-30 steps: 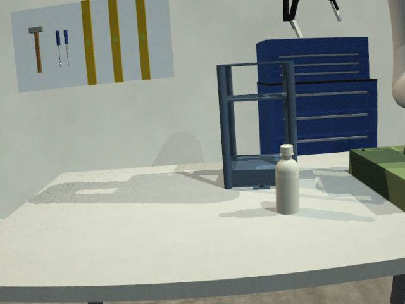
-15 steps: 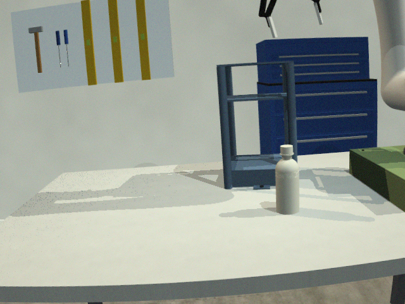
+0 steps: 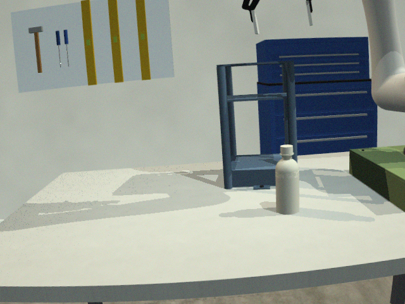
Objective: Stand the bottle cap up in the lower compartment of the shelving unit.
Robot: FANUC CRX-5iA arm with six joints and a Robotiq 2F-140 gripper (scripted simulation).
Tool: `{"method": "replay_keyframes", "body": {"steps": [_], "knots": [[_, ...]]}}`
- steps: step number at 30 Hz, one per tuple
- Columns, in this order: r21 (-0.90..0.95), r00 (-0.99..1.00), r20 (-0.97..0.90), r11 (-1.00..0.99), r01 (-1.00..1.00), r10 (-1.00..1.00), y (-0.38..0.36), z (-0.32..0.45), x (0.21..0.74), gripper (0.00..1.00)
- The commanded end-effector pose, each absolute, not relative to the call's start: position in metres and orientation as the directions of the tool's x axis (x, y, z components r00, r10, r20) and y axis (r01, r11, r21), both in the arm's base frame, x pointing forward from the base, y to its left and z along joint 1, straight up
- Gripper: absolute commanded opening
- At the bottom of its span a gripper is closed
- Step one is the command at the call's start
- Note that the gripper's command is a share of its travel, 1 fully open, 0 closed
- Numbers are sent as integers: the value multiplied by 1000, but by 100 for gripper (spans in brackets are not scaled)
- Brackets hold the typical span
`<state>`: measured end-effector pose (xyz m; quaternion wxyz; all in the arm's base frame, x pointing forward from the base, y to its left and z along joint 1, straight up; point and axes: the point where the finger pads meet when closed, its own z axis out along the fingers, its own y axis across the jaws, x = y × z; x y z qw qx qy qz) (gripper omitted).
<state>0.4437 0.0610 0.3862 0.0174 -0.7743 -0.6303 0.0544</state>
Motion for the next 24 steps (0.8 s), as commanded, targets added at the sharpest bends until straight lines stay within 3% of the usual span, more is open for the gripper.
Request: {"method": "replay_keyframes", "body": {"steps": [1, 10, 24], "knots": [[-64, 152, -44, -155, 986, 987, 102, 386, 455, 100], [-10, 57, -3, -57, 998, 998, 183, 386, 463, 100], [-4, 45, 3, -45, 999, 999, 193, 386, 463, 100]]}}
